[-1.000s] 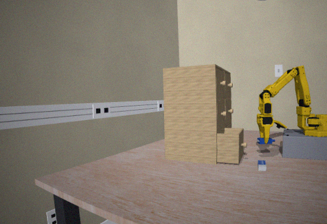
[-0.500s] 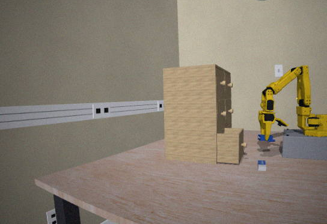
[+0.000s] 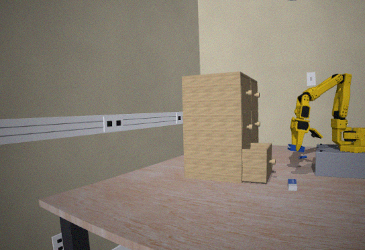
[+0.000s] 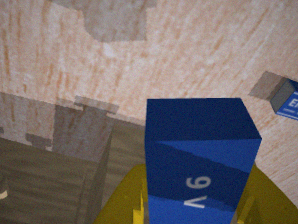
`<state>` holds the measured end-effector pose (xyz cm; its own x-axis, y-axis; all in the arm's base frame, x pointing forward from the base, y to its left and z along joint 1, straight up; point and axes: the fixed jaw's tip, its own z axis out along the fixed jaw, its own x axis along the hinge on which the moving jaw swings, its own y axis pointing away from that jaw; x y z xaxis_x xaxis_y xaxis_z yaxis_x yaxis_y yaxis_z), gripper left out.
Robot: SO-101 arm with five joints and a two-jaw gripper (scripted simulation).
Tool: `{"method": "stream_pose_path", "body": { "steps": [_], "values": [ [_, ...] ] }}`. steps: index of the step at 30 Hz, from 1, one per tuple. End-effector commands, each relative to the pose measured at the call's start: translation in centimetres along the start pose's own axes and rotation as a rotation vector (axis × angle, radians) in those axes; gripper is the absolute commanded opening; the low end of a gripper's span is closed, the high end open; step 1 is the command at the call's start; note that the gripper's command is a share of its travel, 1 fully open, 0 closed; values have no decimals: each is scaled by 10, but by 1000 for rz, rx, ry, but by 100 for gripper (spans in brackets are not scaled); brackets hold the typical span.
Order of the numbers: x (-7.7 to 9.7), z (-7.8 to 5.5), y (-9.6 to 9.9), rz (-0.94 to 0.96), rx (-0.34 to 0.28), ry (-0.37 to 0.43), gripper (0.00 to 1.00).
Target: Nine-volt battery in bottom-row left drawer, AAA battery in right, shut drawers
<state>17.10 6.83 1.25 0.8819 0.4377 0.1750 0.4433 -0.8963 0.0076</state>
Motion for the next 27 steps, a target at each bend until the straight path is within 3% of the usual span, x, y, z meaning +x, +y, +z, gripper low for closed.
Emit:
{"method": "stream_pose_path", "body": {
  "steps": [1,8,20,27],
  "values": [
    [3,-9,-2,-1,1,65,0],
    [4,-13,-2,-1,1,86,0],
    [7,-34,-2,0,-2,217,0],
    [8,-38,-2,1,-3,239,0]
  ]
}}
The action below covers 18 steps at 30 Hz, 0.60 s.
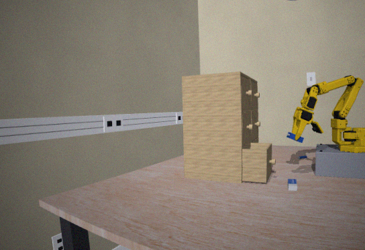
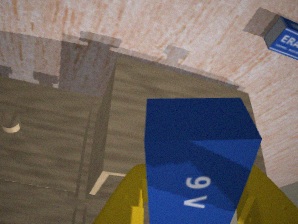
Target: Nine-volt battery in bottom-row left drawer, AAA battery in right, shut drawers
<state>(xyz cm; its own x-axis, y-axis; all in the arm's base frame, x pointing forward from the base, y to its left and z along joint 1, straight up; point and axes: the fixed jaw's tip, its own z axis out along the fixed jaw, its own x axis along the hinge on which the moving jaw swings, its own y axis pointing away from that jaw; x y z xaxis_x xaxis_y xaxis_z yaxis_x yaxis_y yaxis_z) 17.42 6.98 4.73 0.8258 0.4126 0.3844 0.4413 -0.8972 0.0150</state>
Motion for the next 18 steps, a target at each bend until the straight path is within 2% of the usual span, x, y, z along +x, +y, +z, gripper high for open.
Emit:
{"method": "stream_pose_path", "body": {
  "steps": [1,10,15,18],
  "values": [
    [0,-6,-2,1,4,31,0],
    [6,-21,-2,3,2,129,0],
    [6,-21,-2,3,2,129,0],
    [12,-19,-2,3,2,129,0]
  ]
}}
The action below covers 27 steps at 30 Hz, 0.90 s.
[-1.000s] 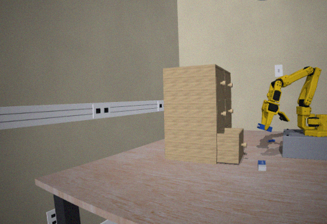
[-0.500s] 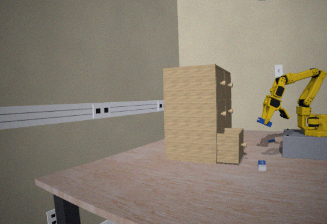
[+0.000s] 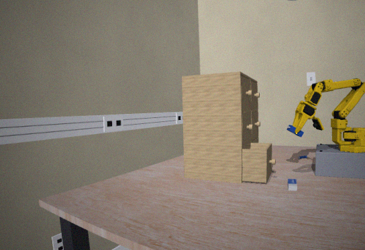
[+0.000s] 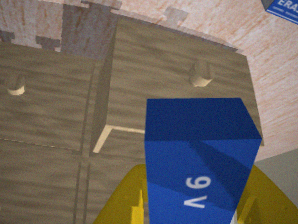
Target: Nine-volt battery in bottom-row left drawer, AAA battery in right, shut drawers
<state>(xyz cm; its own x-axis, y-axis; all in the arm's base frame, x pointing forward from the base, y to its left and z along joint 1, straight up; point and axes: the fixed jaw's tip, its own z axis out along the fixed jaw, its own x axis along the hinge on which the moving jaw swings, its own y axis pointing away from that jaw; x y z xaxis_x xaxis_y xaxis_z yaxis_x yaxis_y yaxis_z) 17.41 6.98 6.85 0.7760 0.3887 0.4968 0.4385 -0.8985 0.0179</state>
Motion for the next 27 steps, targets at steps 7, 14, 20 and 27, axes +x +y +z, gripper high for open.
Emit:
{"method": "stream_pose_path", "body": {
  "steps": [7,14,20,27],
  "values": [
    [16,8,-2,2,7,4,0],
    [20,11,-2,2,7,4,0],
    [31,17,-2,2,8,4,0],
    [42,23,-2,2,9,4,0]
  ]
}}
